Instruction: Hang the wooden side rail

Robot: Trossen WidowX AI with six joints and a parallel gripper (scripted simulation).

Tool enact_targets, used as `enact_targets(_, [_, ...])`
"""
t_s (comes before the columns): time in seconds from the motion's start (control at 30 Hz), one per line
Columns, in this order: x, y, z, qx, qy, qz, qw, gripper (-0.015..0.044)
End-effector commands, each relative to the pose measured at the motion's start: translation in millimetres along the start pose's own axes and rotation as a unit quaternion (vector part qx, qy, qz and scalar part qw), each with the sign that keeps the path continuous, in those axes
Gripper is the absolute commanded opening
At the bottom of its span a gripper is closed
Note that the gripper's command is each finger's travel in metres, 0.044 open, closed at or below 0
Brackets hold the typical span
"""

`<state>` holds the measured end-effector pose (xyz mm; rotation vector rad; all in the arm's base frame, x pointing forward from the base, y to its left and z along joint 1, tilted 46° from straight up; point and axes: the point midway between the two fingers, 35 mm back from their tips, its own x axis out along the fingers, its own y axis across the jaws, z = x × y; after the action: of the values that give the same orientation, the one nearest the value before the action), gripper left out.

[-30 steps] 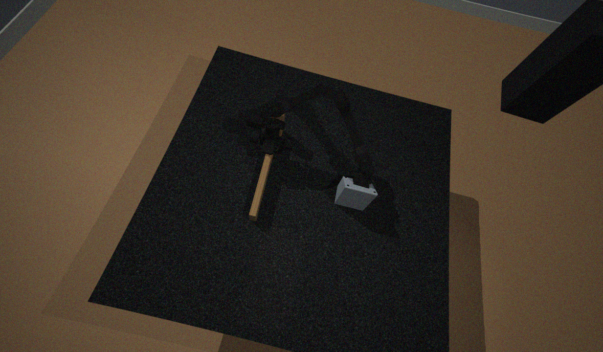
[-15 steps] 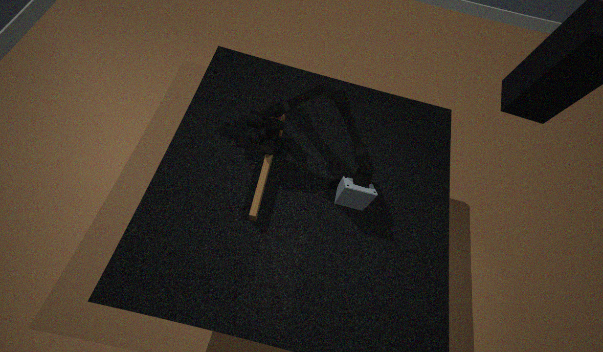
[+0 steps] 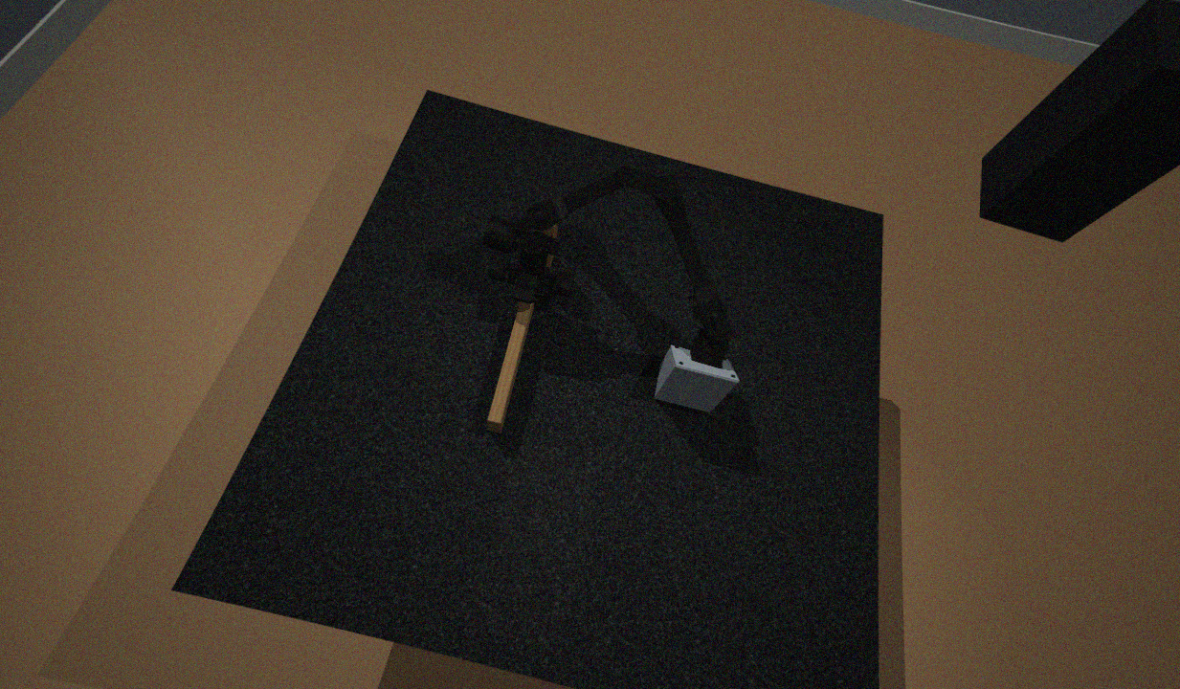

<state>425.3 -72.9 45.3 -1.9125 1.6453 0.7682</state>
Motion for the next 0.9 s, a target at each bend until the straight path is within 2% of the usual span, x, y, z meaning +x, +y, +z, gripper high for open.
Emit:
enact_targets(0.0, [1.0, -0.2, -2.5, -0.002, 0.007, 0.0, 1.0, 0.0])
enact_targets(0.33, [2.5, -0.2, -2.5, -0.002, 0.007, 0.0, 1.0, 0.0])
enact_targets(0.73, [0.5, -0.2, 0.5, -0.002, 0.0, -0.001, 1.0, 0.0315])
enact_targets(0.87, [-19.6, -0.8, 1.2, -0.002, 0.002, 0.0, 1.0, 0.042])
